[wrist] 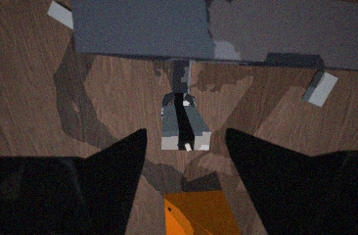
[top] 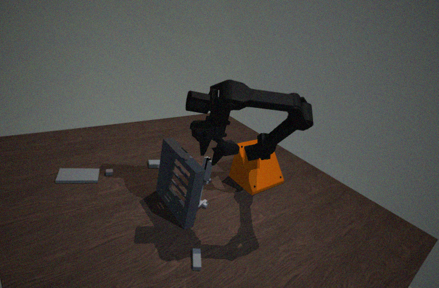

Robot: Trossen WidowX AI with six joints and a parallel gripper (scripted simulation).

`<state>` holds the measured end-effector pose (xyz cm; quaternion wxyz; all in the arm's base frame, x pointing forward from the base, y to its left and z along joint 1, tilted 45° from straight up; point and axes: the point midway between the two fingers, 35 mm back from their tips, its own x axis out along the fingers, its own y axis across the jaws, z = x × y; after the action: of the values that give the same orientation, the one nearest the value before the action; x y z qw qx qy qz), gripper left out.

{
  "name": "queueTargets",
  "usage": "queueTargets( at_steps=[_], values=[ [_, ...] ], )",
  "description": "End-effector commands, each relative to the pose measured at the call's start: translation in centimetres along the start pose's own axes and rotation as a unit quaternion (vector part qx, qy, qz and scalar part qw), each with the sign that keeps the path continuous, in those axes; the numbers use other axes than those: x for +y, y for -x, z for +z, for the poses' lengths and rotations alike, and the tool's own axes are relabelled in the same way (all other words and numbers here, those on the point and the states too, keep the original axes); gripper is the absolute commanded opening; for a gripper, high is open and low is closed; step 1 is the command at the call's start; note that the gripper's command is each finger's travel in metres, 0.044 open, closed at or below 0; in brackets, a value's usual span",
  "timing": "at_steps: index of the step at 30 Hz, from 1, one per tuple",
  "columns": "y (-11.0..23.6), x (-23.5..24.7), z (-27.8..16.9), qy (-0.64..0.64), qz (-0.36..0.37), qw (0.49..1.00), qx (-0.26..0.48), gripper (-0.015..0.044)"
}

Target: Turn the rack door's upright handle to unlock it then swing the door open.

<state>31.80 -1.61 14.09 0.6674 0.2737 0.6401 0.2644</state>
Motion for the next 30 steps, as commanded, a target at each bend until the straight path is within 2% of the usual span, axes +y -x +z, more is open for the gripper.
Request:
queueTargets(
  at_steps=[1,22,30],
  values=[
    [-1.1,0.0,-0.2,-0.006,0.004,1.000,0.008,0.0283],
    [-4.2,0.1,-0.4,-0.015,0.002,1.000,0.024,0.0283],
    [-4.2,0.1,-0.4,-0.015,0.002,1.000,0.024,0.0073]
  ],
)
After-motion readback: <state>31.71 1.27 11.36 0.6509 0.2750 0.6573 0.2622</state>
